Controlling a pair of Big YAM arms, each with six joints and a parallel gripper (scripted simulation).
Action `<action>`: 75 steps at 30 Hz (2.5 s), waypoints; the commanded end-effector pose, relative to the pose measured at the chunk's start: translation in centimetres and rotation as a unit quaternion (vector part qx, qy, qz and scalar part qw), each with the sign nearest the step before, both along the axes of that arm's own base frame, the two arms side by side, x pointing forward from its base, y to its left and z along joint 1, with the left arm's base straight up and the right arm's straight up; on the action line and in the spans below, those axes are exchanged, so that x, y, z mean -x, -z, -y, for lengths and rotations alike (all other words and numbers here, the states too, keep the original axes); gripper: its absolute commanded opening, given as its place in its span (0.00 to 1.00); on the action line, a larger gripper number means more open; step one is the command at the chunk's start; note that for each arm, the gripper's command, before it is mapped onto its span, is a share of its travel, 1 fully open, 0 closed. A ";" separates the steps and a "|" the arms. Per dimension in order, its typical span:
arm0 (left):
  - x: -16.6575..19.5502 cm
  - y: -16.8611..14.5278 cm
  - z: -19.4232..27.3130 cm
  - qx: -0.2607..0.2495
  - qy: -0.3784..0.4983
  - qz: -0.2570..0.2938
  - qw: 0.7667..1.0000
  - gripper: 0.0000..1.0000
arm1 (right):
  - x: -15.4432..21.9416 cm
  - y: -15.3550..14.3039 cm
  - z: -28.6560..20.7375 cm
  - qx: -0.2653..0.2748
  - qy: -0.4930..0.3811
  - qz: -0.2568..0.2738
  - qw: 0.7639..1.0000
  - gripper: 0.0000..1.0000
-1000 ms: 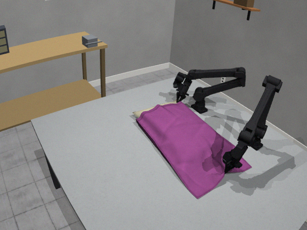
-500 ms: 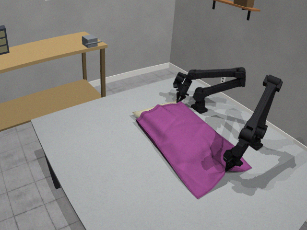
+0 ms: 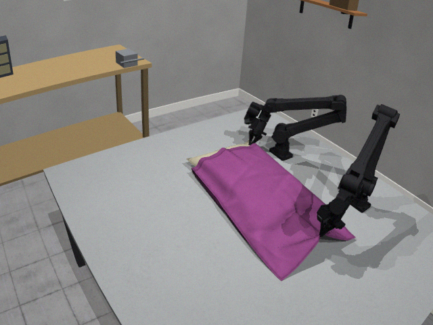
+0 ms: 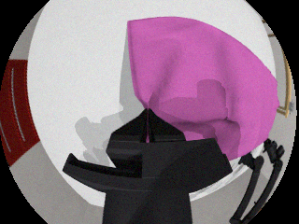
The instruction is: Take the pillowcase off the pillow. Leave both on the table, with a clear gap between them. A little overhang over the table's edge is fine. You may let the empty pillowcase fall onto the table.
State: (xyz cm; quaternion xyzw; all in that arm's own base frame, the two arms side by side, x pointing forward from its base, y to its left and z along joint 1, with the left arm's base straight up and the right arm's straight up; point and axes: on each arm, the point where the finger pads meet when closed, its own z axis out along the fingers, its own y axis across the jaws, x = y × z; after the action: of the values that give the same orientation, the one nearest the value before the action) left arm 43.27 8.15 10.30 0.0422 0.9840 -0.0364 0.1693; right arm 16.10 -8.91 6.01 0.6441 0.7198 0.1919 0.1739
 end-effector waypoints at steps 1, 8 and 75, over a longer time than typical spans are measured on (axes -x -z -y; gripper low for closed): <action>-2.2 -4.0 -0.7 -0.007 -0.002 0.036 0.999 0.02 | -0.4 -0.9 0.2 0.008 -0.005 0.006 1.000 0.02; -2.2 -6.0 -0.7 -0.008 -0.002 0.038 0.999 0.02 | -0.4 -0.9 0.2 0.008 -0.005 0.006 1.000 0.02; -7.0 -29.1 -2.4 -0.067 -0.072 0.308 0.946 0.02 | -0.5 -0.9 0.4 0.011 -0.005 0.008 1.000 0.02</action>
State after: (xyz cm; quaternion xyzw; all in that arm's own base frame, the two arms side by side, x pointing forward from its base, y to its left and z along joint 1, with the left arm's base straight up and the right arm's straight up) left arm 47.91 9.25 29.75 0.0027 0.9278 0.0296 0.3720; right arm 16.15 -8.80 6.02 0.6433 0.7197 0.1953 0.1734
